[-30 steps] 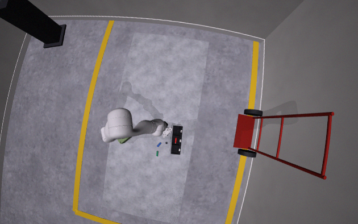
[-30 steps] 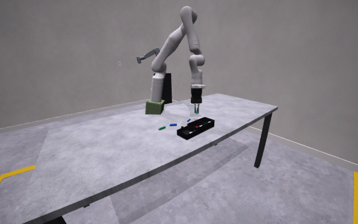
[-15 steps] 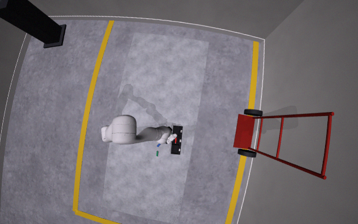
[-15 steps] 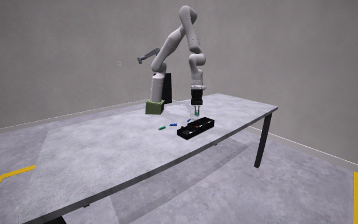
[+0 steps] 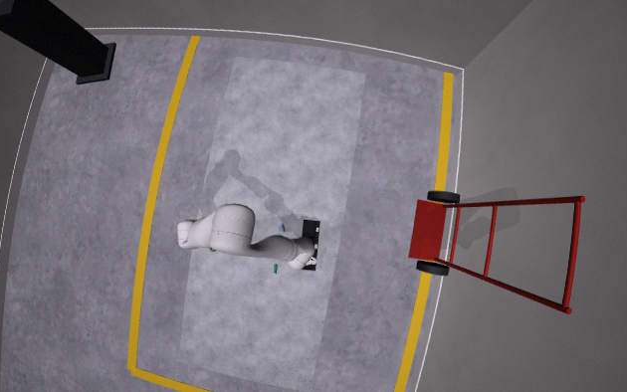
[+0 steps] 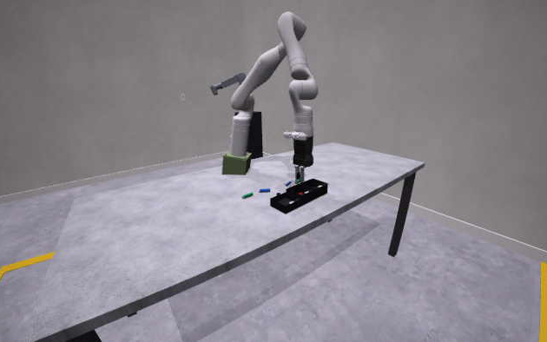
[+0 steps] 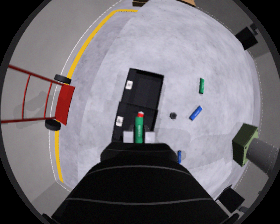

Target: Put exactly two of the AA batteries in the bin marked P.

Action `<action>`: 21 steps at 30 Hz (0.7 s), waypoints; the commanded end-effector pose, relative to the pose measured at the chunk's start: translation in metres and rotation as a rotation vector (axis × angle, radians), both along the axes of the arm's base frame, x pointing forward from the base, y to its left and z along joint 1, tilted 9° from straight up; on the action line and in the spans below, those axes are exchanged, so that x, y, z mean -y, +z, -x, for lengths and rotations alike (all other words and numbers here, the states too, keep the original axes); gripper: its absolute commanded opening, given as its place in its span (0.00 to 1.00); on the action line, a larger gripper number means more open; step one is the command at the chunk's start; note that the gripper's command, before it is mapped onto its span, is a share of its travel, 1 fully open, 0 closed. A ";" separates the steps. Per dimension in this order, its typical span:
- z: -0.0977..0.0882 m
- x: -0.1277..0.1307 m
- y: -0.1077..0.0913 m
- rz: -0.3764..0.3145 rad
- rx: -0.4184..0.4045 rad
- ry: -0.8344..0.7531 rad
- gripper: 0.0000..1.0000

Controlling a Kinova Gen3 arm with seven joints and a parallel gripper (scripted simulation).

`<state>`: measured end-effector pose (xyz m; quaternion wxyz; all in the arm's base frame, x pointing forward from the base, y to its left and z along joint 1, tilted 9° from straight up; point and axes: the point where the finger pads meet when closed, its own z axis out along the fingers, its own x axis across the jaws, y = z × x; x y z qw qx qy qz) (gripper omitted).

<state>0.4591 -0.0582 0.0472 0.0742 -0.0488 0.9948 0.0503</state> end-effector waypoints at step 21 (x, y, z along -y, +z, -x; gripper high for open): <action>-0.004 0.003 -0.004 -0.019 -0.033 -0.194 0.31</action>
